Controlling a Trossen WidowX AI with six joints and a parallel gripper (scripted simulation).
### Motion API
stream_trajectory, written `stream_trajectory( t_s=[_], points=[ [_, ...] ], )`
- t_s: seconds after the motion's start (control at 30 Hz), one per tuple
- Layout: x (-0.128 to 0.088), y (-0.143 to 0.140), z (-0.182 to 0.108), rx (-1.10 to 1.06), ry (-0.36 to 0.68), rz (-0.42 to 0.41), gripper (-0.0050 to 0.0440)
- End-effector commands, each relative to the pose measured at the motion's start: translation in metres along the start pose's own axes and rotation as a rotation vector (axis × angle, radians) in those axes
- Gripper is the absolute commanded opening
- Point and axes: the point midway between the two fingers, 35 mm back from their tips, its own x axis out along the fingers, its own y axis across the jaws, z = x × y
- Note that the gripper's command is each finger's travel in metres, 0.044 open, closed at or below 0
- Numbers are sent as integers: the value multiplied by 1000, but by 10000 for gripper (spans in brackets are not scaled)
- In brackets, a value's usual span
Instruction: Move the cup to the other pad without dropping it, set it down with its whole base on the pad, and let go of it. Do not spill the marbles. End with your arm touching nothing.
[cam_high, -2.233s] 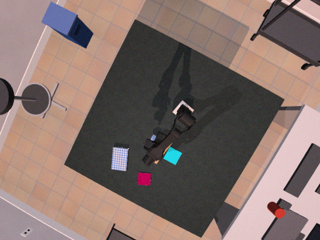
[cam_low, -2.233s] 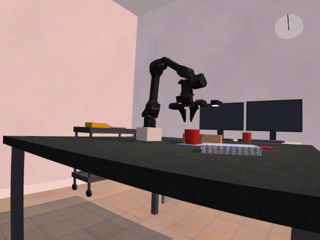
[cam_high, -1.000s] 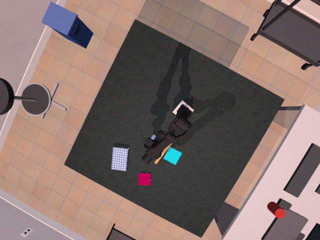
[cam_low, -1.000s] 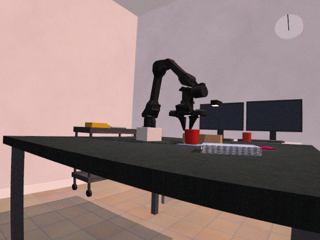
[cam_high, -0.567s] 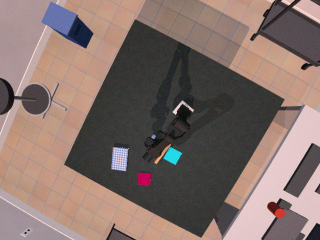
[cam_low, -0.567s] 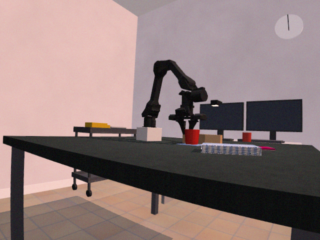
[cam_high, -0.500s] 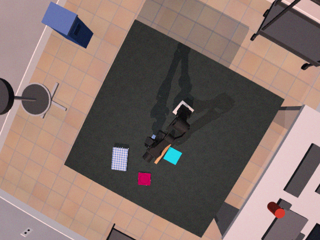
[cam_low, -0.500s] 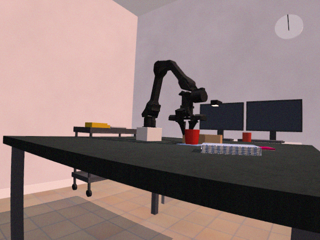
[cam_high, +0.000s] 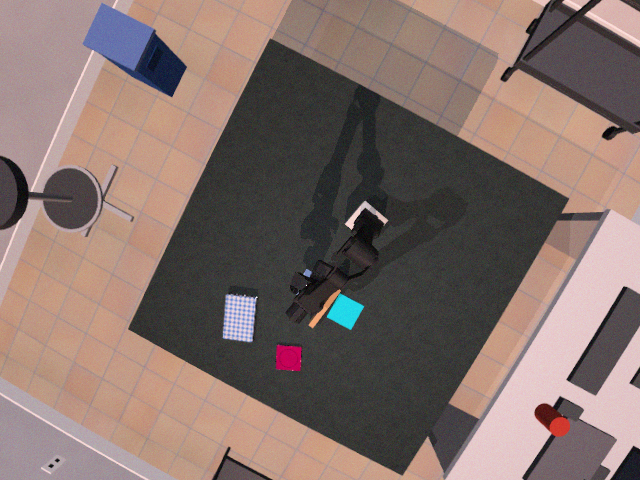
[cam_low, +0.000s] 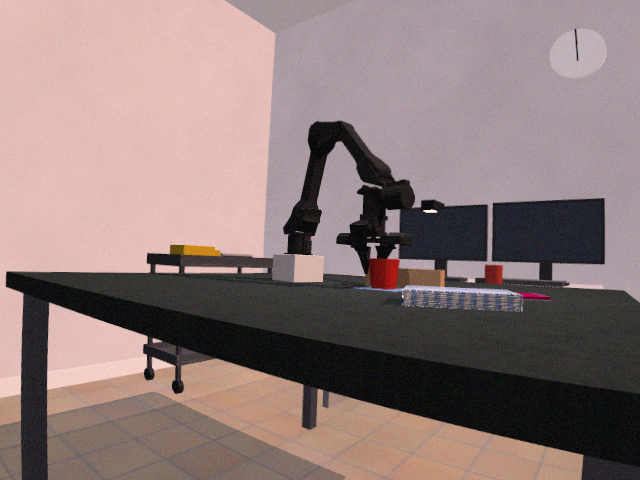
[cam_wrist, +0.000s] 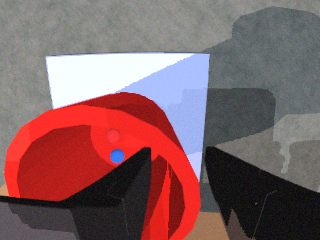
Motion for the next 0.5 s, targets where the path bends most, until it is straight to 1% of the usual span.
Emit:
stream_trajectory(
  t_s=[0.0,0.03,0.07,0.47],
  points=[
    [1,0,0,4,4,1,148],
    [1,0,0,4,4,1,148],
    [0,1,1,2,-2,4,124],
    [0,1,1,2,-2,4,44]
  ],
)
